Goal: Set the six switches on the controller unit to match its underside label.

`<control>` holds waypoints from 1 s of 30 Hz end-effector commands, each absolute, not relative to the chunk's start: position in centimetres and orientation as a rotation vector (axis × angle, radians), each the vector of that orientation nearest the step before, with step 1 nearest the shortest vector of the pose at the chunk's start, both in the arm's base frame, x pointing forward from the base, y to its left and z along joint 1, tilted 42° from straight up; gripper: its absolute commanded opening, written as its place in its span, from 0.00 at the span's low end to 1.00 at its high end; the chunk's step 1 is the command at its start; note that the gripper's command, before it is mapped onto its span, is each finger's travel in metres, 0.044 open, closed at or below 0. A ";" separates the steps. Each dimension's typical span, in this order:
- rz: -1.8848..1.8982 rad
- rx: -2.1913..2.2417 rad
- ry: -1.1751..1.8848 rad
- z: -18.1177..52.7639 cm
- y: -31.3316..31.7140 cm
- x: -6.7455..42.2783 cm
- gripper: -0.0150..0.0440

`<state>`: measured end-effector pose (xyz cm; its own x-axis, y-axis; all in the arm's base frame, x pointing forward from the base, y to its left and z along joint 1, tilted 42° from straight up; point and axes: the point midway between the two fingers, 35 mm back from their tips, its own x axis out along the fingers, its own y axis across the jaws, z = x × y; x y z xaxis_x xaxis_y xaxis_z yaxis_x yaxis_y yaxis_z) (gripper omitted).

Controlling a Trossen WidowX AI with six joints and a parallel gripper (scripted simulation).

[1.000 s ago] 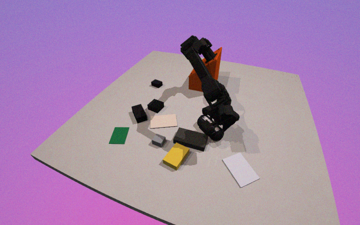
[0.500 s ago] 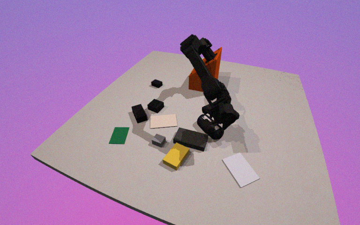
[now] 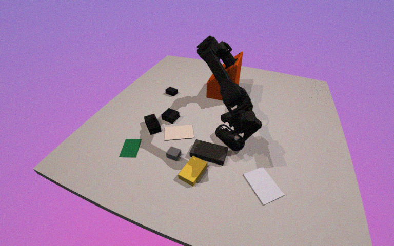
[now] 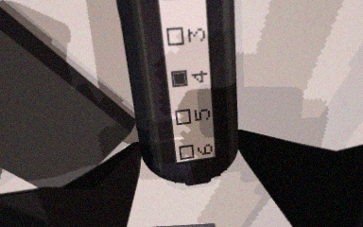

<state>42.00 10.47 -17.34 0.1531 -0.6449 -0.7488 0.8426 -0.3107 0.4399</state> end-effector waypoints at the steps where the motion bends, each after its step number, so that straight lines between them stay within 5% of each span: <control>1: -1.496 1.157 0.236 -16.8 11.0 42.0 0.82; 30: -1.496 1.157 0.236 -14.7 11.6 41.1 0.82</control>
<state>41.17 11.29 -15.22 0.1553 -0.6423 -0.7505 0.8425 -0.3105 0.4401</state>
